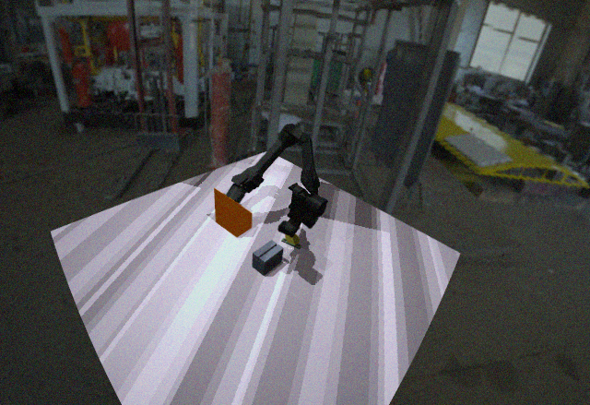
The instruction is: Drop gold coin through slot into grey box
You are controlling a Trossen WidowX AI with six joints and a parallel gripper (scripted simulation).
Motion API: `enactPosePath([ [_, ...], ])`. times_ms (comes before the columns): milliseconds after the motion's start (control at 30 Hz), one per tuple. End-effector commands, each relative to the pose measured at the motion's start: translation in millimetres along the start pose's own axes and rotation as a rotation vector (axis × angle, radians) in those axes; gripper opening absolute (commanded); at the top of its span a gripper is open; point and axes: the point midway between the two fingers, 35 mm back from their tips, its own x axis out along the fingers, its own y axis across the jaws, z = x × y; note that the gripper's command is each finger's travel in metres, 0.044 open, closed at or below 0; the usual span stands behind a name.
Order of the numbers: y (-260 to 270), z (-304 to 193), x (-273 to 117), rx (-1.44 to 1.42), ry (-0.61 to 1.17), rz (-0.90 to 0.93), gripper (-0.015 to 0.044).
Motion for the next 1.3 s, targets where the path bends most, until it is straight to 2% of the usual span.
enactPosePath([
  [0,0,-1,7,0.009,0.000,0.005,0.0161],
  [900,3,-4,47,0.009,-0.001,0.012,0.0161],
  [1100,3,-4,47,0.009,-0.001,0.012,0.0003],
  [1267,3,-4,47,0.009,-0.001,0.012,0.0000],
])
